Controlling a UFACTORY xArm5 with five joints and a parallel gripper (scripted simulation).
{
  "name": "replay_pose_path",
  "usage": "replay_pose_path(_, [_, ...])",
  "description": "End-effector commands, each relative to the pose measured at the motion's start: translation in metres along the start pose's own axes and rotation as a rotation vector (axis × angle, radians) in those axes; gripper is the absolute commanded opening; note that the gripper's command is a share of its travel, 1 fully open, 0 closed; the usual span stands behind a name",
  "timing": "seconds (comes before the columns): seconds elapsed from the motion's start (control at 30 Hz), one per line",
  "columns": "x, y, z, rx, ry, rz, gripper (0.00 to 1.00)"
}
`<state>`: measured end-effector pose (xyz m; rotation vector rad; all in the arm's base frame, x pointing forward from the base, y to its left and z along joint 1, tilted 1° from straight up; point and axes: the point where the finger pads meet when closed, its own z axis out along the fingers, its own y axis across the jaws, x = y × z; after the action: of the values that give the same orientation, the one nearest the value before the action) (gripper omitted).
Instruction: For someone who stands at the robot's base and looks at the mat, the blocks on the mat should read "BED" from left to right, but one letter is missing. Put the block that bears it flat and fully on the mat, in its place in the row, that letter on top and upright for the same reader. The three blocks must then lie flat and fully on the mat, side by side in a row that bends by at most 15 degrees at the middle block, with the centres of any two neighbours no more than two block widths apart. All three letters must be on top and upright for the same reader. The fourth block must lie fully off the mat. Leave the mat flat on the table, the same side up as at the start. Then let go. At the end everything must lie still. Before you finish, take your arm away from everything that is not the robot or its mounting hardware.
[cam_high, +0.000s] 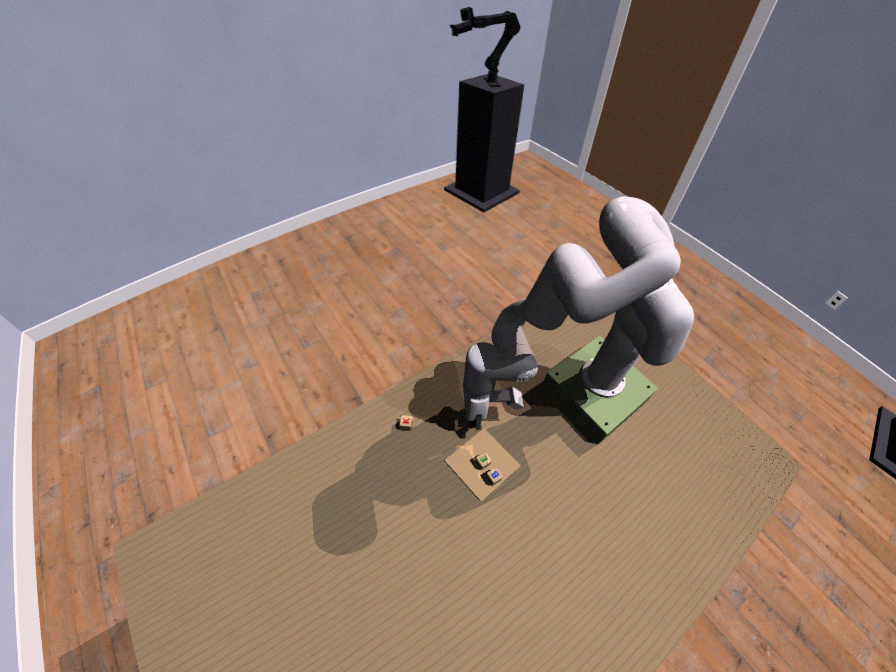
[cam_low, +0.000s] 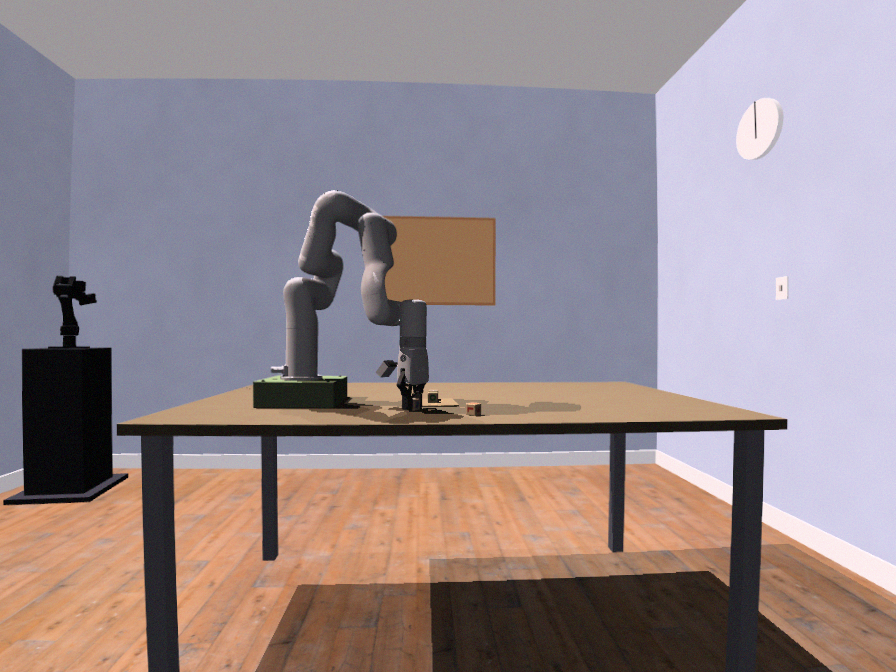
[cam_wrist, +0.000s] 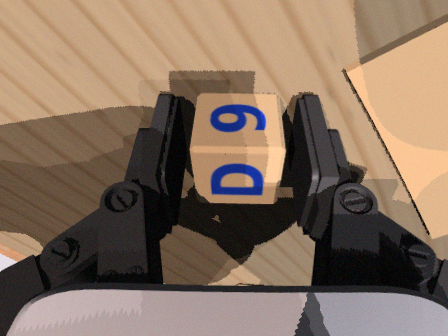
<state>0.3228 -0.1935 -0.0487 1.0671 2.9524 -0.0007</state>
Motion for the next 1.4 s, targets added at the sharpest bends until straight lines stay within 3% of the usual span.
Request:
replay_pose_path(0.0, [-0.0012,0.0002,-0.0008,0.0,-0.003,0.0,0.47])
replay_pose_path(0.03, [-0.0012,0.0002,-0.0008,0.0,-0.003,0.0,0.47])
replay_pose_path(0.07, [-0.0012,0.0002,-0.0008,0.0,-0.003,0.0,0.27])
replay_pose_path(1.2, [-0.0012,0.0002,-0.0009,0.0,-0.003,0.0,0.27])
replay_pose_path(1.37, [-0.0011,0.0002,-0.0104,0.0,-0.003,0.0,0.27])
